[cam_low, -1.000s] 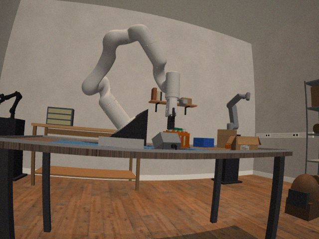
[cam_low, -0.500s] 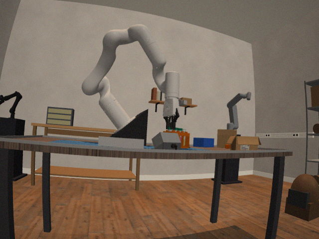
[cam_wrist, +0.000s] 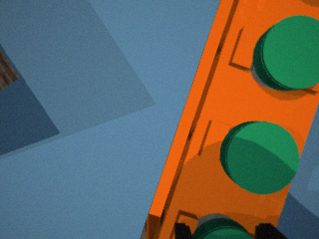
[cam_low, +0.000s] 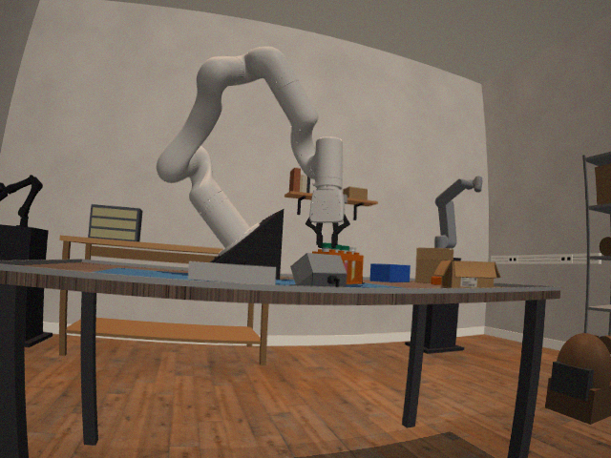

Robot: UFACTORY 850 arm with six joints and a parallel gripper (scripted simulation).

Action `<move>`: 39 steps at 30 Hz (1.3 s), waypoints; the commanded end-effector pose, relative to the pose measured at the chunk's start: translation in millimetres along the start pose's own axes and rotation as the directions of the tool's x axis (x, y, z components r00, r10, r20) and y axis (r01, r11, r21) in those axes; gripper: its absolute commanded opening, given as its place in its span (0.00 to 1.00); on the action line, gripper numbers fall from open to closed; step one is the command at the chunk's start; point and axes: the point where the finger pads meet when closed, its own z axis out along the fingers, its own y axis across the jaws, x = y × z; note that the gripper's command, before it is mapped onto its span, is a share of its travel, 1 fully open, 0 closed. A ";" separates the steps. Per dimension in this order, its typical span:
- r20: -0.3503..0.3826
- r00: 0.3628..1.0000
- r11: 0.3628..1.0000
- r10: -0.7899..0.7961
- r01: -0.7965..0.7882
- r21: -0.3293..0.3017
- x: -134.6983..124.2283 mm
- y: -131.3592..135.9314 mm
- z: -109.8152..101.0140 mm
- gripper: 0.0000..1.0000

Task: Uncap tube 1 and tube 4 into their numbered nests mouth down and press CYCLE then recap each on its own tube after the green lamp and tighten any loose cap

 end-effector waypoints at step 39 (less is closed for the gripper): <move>-0.014 0.978 0.978 0.206 -0.206 0.031 -0.3 1.1 -1.1 0.46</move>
